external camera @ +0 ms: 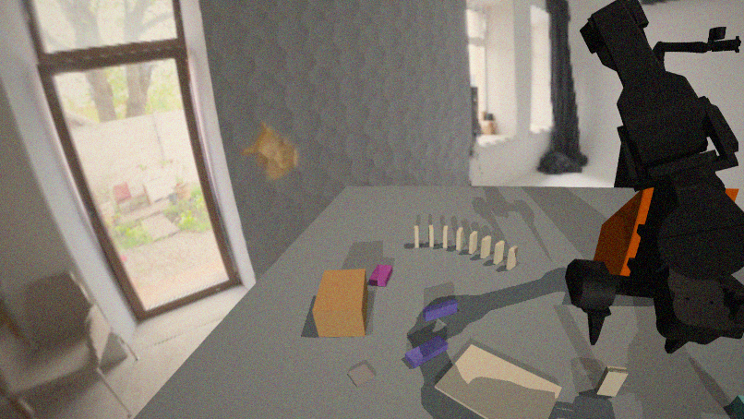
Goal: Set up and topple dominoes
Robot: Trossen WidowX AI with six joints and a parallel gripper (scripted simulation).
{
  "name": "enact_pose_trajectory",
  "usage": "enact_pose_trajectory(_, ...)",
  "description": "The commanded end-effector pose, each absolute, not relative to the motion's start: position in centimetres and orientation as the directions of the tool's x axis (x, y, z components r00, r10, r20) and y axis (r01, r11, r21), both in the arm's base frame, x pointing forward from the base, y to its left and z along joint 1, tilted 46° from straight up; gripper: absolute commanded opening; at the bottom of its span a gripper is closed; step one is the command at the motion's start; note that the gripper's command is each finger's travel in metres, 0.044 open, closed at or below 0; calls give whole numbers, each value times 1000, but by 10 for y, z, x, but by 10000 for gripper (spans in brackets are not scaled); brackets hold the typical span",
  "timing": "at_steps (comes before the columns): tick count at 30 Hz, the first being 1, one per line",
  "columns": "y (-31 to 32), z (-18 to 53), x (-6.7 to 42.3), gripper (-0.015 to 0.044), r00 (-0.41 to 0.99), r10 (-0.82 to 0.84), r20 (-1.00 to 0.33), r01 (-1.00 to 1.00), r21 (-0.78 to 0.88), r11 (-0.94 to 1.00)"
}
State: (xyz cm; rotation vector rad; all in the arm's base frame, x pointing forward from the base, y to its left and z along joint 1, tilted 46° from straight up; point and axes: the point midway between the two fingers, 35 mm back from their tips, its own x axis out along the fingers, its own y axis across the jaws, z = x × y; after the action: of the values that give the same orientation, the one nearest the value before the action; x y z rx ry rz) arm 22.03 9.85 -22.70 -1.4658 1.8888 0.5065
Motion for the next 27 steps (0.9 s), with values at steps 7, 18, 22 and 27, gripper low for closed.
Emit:
enact_pose_trajectory(7, 56, -263, 210, 440, -138, -698, -702, -952, -101, 289)
enact_pose_trajectory(18, 47, -273, 208, 440, -138, -699, -702, -952, -101, 289)
enact_pose_trajectory(22, 46, -274, 207, 388, -138, -699, -701, -952, -101, 289)
enact_pose_trajectory(27, 46, -274, 207, 256, -138, -699, -701, -952, -101, 289)
